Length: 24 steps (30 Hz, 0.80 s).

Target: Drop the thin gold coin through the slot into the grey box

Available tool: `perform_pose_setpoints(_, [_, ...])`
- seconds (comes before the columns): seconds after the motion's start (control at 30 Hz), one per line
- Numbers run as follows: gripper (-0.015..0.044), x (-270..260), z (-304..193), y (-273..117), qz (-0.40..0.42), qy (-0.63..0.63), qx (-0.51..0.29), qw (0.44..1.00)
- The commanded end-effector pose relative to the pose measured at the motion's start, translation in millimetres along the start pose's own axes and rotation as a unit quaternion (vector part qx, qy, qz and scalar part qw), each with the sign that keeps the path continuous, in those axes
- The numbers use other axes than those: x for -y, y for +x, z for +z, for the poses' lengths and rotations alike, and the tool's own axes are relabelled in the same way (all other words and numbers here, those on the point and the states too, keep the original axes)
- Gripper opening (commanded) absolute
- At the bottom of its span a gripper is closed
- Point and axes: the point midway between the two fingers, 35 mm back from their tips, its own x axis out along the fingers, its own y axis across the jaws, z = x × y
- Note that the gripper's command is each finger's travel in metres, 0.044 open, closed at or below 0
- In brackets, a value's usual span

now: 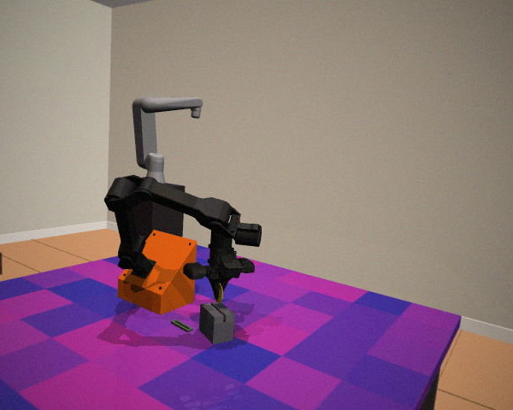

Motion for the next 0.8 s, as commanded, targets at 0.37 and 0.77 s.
perform_pose_setpoints(0.37, [0.0, -0.6, 0.7, -0.1, 0.0, 0.0, 0.0, 1.0])
perform_pose_setpoints(0.77, [0.0, 1.3, 0.4, 6.1, 0.0, -0.002, 0.0, 1.0])
